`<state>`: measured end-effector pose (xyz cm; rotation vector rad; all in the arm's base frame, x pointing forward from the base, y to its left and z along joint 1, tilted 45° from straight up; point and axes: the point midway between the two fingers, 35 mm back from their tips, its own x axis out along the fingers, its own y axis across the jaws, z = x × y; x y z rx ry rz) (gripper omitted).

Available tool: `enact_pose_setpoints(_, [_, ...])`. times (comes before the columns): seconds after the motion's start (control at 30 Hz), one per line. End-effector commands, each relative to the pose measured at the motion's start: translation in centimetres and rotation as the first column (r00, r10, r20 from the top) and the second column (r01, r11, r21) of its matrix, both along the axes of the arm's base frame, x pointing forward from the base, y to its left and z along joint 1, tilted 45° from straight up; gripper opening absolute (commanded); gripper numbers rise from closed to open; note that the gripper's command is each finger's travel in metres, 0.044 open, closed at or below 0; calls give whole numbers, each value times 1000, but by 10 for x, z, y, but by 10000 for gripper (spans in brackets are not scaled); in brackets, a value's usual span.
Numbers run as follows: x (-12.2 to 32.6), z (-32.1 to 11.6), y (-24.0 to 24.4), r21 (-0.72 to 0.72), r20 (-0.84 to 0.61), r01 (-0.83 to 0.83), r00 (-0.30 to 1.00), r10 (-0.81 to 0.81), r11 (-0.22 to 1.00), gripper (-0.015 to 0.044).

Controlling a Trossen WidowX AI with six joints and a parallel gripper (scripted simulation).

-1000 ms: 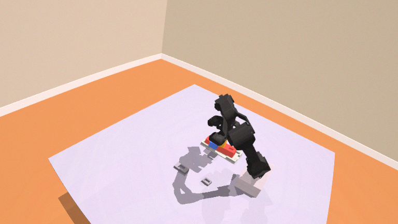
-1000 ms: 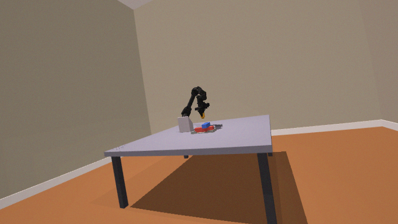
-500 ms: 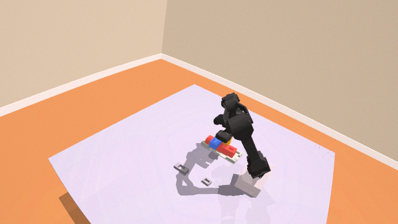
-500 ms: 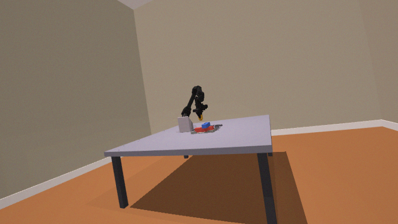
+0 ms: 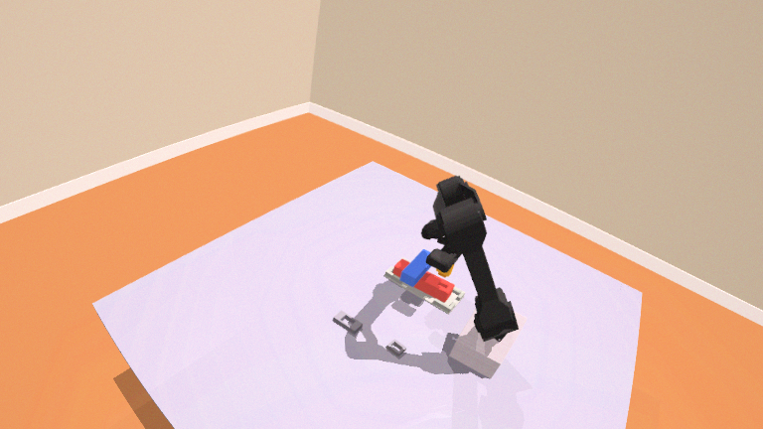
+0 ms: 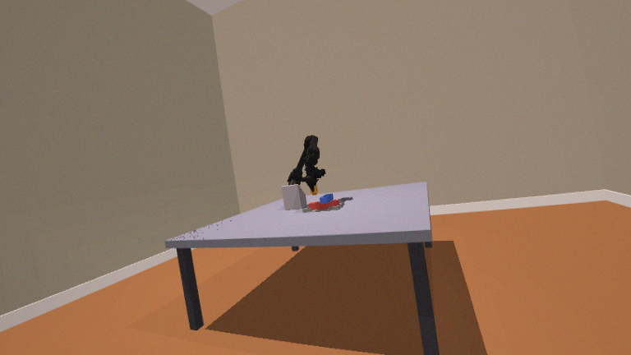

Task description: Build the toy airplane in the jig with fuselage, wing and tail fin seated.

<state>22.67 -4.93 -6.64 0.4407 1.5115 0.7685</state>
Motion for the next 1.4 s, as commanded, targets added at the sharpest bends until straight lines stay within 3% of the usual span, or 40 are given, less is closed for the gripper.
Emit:
enact_pose_setpoints(0.0, [-5, -13, -4, 6, 0, -13, 1000, 13, 1000, 0])
enact_pose_setpoints(0.1, [-6, -17, -5, 8, 2, -16, 1000, 16, 1000, 0])
enact_pose_setpoints(0.2, [-6, -17, -6, 8, 2, -16, 1000, 16, 1000, 65])
enact_pose_setpoints(1.37, [-7, -22, -2, 8, 2, -16, 1000, 16, 1000, 65])
